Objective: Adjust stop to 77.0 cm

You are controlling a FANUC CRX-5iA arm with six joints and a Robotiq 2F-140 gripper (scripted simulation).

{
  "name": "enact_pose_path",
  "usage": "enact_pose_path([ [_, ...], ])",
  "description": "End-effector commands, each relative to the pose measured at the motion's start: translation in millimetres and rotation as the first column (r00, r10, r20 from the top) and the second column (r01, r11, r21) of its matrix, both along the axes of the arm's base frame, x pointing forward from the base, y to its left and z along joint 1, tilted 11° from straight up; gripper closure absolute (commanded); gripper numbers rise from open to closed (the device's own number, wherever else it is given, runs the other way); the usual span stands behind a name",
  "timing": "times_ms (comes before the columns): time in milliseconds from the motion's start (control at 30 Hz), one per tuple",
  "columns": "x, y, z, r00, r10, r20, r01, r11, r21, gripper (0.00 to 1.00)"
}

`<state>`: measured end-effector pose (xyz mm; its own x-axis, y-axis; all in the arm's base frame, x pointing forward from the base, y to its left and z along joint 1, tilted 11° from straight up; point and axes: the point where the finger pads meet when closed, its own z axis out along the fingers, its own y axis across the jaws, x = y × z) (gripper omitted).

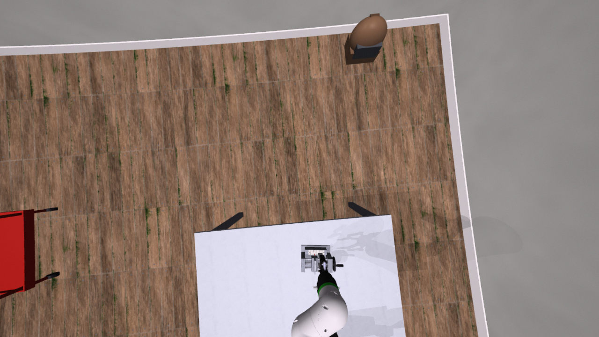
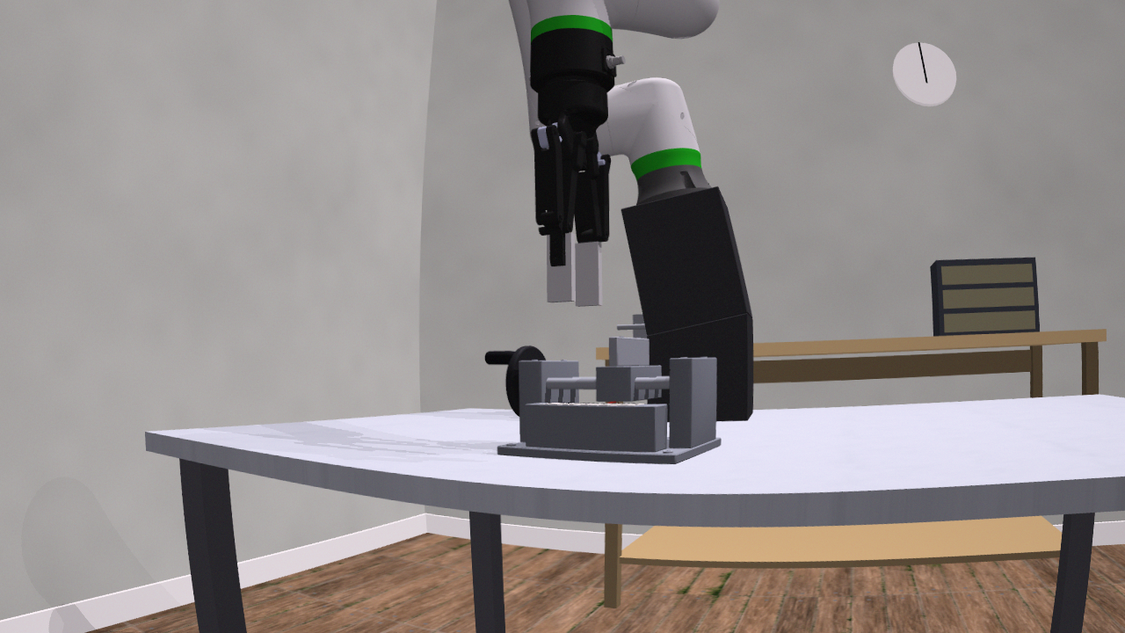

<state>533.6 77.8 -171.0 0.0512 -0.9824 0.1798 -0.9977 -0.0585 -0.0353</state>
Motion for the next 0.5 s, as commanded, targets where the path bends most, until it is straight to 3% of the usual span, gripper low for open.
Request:
enact_pose_path([
  [0, 0.2, 0.1, 0.1, 1.0, 0.0, 0.0, 0.0, 1.0, 0.0, 0.67],
  [467, 0.0, 0.6, 3.1, 1.0, 0.0, 0.0, 0.0, 1.0, 0.0, 0.67],
])
